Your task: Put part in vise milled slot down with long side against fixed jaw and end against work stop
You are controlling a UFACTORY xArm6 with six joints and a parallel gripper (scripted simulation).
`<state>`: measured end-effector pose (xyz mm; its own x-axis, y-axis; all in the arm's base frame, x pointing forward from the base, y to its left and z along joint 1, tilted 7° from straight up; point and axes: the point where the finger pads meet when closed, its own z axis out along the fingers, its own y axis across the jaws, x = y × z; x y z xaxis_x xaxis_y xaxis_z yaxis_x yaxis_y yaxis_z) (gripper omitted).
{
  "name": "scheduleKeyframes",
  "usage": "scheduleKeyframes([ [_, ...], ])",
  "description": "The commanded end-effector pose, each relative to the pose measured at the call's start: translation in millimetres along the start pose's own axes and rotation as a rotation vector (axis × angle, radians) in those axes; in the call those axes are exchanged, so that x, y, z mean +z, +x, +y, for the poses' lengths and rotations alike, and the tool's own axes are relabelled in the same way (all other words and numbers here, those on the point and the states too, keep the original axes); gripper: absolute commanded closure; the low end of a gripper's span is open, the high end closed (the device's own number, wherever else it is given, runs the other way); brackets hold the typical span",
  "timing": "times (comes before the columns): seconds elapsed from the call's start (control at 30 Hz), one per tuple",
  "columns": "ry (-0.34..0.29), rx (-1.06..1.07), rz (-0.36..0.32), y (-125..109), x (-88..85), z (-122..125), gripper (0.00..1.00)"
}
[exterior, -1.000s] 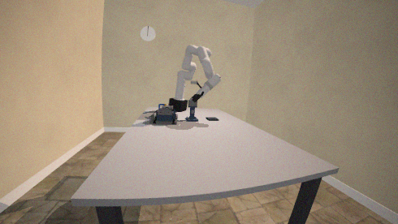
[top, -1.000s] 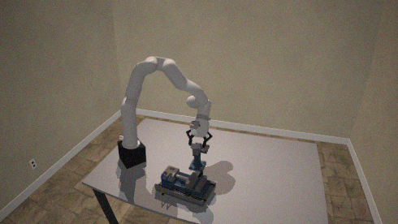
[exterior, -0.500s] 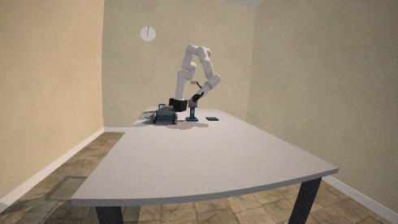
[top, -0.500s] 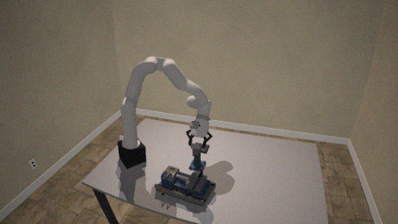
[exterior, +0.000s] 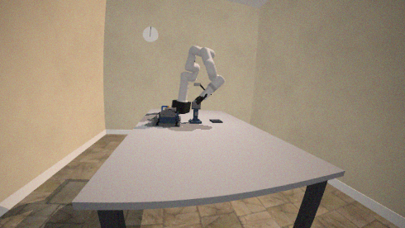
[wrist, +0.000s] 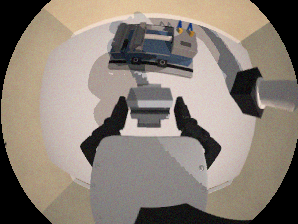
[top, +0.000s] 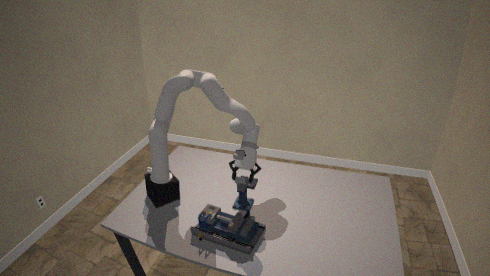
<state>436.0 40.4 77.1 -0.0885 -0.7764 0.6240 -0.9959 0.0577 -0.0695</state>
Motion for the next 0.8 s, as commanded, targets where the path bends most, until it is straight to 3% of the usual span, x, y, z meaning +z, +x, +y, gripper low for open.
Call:
scheduleKeyframes([
  [0.0, 0.002, 0.002, -0.012, 0.5, -1.2, -1.2, 0.11],
  [0.77, 0.003, 0.002, -0.102, 1.5, -1.1, -1.2, 0.11],
])
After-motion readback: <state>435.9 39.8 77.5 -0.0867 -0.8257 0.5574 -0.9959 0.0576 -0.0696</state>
